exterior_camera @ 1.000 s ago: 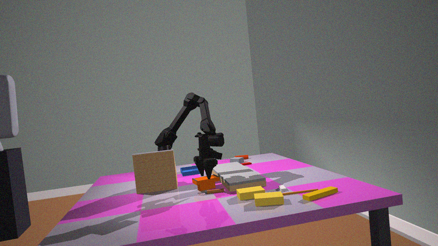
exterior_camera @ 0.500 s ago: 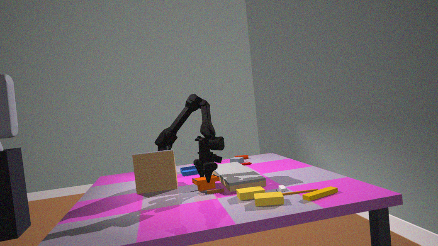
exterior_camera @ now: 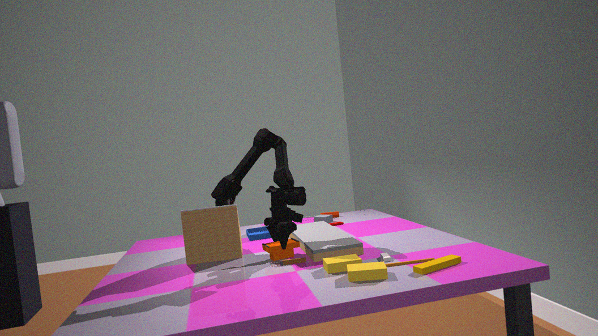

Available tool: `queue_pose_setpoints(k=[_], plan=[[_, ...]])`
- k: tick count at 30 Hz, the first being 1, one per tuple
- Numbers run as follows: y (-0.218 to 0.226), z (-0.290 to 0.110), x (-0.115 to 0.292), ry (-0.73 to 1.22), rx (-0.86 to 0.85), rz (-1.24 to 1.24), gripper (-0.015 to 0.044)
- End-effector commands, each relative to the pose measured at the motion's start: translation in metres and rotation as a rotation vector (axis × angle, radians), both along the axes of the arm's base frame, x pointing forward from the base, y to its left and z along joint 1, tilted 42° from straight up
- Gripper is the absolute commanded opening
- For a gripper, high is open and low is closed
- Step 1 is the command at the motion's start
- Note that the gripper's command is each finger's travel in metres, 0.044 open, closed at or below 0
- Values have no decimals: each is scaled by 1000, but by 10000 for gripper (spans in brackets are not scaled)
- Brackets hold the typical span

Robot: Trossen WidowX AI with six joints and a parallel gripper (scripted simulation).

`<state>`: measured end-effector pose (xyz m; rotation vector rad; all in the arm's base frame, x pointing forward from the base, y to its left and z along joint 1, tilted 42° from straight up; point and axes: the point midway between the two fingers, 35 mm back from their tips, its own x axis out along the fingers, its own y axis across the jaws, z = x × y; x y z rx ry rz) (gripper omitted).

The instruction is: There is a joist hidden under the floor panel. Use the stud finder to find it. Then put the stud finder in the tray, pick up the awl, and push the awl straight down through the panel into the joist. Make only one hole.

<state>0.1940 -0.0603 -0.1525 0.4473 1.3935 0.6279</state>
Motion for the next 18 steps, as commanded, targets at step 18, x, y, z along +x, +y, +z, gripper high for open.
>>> queue_pose_setpoints(k=[18], plan=[[-23, 25, -4, -1, -2, -3, 0]])
